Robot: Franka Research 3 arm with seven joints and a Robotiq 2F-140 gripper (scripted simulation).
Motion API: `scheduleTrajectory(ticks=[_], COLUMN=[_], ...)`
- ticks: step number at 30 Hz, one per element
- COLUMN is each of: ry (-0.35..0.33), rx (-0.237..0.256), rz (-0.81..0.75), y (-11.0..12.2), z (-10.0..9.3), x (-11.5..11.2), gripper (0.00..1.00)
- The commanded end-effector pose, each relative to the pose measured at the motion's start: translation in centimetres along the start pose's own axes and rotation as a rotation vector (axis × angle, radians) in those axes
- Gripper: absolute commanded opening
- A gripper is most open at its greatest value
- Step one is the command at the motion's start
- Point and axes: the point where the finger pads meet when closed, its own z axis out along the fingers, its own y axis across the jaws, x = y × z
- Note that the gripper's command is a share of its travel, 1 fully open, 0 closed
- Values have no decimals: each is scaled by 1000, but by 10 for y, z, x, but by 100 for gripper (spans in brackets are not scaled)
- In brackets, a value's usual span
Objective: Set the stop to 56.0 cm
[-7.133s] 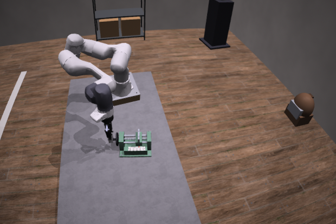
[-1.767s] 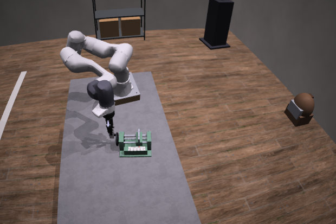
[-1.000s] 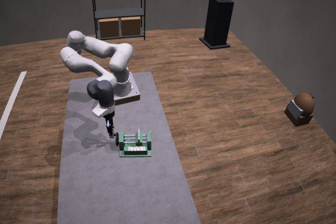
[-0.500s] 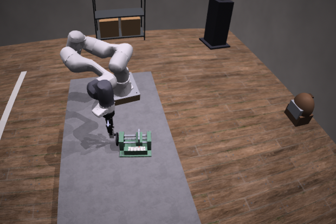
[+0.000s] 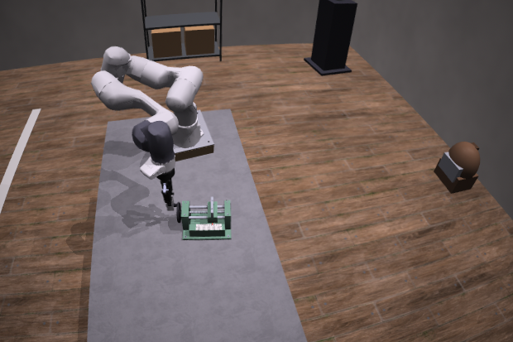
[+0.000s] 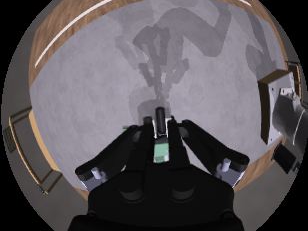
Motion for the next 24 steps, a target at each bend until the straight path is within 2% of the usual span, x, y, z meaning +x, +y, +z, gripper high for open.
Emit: scheduleTrajectory(ticks=[1,24], ry=[-3,-3], rx=[3,3], rz=[-2,-2], y=[-3,-19], z=[-4,-13], x=[-1,-1], gripper=[4,4])
